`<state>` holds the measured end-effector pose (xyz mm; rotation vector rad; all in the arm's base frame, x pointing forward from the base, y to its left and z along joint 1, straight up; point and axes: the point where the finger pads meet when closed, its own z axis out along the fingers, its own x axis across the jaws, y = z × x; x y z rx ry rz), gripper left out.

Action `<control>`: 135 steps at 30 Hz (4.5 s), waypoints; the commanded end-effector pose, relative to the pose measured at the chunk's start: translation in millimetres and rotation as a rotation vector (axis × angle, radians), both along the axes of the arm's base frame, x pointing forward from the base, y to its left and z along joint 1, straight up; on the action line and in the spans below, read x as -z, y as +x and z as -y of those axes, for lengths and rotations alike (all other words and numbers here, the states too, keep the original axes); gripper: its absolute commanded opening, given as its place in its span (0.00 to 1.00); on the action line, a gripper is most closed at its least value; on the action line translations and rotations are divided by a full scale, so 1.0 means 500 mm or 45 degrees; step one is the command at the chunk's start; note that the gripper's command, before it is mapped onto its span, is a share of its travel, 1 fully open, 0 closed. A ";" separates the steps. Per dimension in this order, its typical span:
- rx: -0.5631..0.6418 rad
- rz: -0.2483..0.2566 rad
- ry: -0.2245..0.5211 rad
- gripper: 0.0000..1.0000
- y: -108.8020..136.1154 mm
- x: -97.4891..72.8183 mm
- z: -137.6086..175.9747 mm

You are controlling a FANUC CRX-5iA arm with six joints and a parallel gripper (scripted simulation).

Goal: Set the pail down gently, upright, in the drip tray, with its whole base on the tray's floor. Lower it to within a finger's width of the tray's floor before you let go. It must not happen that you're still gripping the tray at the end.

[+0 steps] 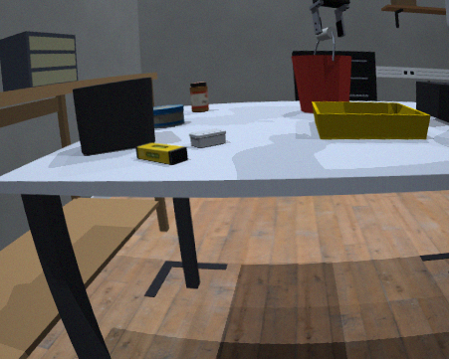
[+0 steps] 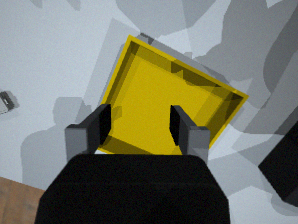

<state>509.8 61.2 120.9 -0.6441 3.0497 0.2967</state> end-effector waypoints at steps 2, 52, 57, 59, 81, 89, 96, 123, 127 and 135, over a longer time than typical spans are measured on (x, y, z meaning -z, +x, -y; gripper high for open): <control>0.095 0.017 -0.097 1.00 0.013 -0.060 0.160; 0.256 0.013 -0.244 1.00 -0.033 -0.176 0.455; 0.256 0.013 -0.244 1.00 -0.033 -0.175 0.455; 0.256 0.013 -0.244 1.00 -0.033 -0.174 0.455; 0.256 0.013 -0.243 1.00 -0.032 -0.121 0.455; 0.256 0.013 -0.243 1.00 -0.031 -0.087 0.454; 0.256 0.013 -0.243 1.00 -0.031 -0.055 0.454; 0.256 0.013 -0.243 1.00 -0.030 -0.017 0.454; 0.256 0.013 -0.243 1.00 -0.030 -0.017 0.454; 0.256 0.013 -0.243 1.00 -0.030 -0.017 0.454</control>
